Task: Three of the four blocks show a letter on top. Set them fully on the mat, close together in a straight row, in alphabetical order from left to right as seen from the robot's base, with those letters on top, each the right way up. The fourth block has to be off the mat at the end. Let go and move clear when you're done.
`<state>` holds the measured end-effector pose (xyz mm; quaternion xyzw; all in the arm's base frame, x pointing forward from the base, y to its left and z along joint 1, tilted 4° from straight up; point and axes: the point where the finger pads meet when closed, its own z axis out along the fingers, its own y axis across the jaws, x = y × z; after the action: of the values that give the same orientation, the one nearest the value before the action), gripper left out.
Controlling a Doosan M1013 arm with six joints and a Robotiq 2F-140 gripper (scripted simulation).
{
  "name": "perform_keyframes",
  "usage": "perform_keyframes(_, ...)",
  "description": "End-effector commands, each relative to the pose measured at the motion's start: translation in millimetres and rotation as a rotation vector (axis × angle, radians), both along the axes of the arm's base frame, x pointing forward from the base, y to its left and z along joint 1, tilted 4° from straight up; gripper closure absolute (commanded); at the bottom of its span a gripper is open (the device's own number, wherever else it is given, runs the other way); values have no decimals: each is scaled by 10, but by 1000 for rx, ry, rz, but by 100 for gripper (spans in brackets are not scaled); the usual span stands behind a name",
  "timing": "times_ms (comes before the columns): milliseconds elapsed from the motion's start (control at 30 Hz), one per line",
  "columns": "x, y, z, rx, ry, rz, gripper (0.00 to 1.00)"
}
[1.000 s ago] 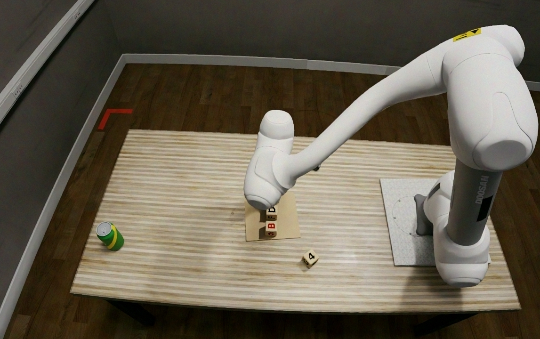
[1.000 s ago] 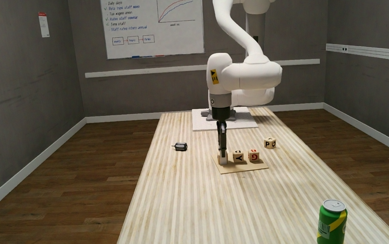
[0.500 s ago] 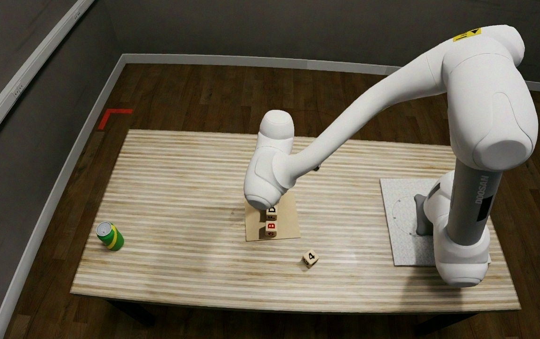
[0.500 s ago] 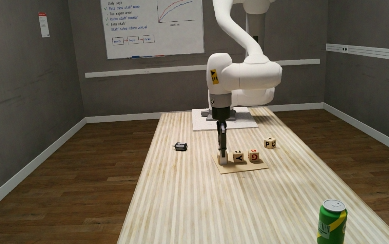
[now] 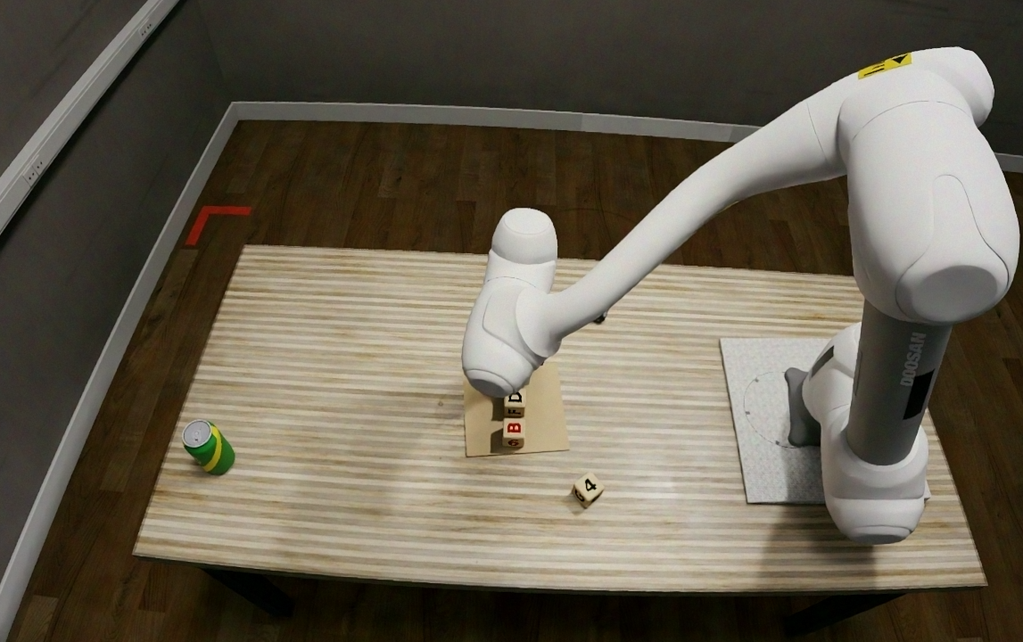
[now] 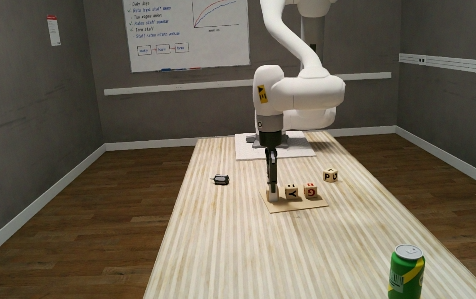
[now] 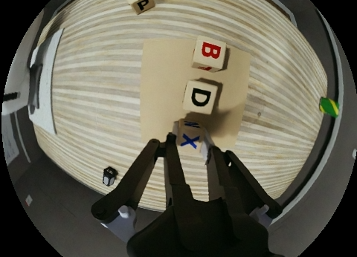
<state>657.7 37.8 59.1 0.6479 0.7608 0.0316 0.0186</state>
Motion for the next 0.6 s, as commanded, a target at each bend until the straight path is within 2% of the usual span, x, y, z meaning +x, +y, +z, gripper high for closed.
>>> perform_keyframes(0,4,1,8,0,-1,0,62)
perform_keyframes(200,4,1,8,0,-1,0,58)
perform_keyframes(567,4,1,8,0,-1,0,58)
